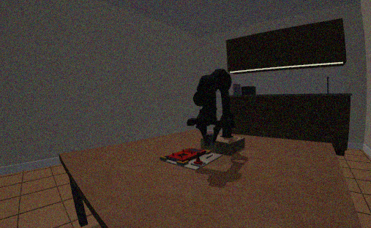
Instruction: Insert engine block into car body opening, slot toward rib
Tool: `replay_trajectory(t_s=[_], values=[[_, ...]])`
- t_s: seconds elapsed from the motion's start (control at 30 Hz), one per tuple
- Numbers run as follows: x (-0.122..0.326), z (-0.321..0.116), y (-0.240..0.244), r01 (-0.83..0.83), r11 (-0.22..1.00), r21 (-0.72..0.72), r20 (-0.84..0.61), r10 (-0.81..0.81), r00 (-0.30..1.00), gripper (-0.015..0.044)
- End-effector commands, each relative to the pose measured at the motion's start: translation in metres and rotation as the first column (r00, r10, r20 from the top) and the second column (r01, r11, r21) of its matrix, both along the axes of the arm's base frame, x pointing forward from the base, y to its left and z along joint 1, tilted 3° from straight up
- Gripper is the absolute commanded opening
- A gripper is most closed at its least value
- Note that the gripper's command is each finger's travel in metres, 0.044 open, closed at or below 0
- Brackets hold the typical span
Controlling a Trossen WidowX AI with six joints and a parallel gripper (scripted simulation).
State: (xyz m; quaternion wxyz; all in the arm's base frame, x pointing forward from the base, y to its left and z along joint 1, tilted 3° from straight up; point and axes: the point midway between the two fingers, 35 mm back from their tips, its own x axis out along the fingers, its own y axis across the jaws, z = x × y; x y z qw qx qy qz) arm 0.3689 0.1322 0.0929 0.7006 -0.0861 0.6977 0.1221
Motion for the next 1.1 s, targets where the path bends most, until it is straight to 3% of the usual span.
replay_trajectory(t_s=[0.0, 0.7, 1.07], values=[[0.0, 0.016, -0.002, -0.003, 1.0, -0.004, 0.009, 0.003, 1.0, 0.0], [-0.005, 0.0, 0.008, -0.001, 1.0, 0.01, 0.05, 0.001, 0.999, 0.0], [-0.012, -0.004, 0.007, -0.004, 0.996, 0.094, 0.321, -0.027, 0.947, 0.0]])
